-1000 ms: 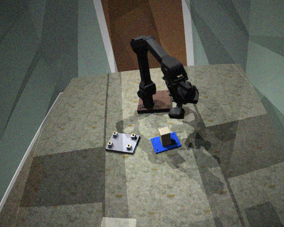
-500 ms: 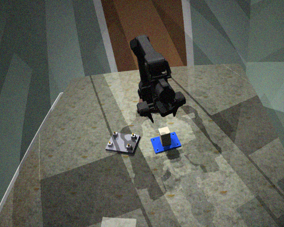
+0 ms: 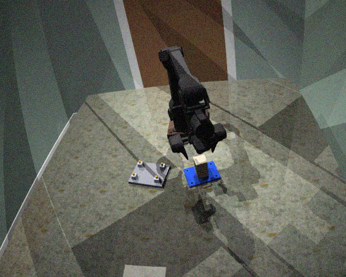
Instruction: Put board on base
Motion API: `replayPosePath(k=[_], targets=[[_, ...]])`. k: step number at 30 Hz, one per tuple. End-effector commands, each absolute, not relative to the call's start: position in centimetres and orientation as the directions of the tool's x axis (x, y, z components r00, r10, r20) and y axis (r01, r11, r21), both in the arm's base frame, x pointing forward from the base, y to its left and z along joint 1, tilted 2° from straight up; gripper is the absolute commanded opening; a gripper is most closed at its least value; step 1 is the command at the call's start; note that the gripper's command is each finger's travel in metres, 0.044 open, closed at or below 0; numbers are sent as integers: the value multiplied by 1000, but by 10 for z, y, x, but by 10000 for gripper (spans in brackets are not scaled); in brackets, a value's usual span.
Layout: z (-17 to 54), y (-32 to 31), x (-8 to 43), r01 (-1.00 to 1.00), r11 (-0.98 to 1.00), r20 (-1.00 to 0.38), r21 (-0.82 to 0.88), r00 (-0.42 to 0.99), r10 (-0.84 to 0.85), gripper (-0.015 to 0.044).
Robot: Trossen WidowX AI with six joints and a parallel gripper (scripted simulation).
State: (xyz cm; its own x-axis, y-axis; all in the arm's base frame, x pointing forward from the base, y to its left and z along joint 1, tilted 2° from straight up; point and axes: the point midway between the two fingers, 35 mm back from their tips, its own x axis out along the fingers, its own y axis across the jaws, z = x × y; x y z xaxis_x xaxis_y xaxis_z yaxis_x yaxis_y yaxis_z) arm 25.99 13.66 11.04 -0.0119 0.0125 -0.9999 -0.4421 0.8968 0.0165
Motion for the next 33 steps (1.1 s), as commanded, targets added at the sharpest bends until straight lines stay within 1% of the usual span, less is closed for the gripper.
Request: replayPosePath(k=[1,33], targets=[[105,136,261,-437,900,-1000,10,-7,8,440],[52,136,261,-437,900,-1000,10,-7,8,440]])
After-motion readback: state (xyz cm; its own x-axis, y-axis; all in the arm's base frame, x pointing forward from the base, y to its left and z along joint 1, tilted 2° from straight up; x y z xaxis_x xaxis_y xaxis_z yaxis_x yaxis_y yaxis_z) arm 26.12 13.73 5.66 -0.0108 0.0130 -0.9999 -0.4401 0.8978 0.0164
